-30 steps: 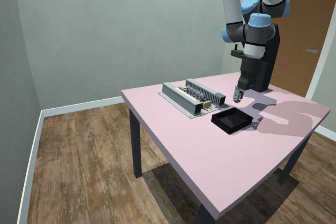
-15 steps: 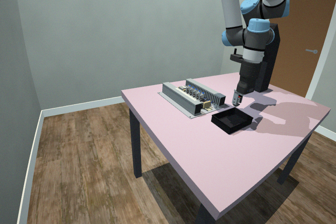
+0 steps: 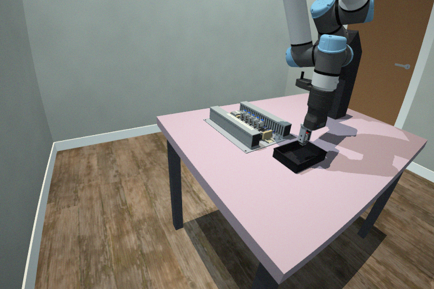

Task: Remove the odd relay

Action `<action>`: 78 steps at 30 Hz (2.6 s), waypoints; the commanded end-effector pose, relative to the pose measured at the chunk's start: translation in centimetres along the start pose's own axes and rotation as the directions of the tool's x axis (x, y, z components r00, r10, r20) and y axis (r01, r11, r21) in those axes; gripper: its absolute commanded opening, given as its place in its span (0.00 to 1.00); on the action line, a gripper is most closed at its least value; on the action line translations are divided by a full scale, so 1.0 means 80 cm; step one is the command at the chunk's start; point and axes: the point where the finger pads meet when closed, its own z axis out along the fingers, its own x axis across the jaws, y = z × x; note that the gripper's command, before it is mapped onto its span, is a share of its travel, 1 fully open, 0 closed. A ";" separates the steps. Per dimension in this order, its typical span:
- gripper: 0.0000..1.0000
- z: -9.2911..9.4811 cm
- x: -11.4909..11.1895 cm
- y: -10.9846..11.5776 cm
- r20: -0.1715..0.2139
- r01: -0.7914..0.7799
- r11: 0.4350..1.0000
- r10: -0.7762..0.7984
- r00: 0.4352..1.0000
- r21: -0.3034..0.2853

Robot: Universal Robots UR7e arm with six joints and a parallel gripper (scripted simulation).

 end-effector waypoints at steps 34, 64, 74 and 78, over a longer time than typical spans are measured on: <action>0.00 0.065 -0.001 0.001 0.001 0.000 1.000 0.000 1.000 -0.001; 0.00 0.066 -0.001 0.001 0.001 0.000 1.000 0.000 1.000 -0.001; 0.00 0.066 -0.001 0.001 0.001 0.000 1.000 0.000 1.000 -0.001; 0.98 0.066 -0.001 0.001 0.001 0.000 1.000 0.000 1.000 -0.001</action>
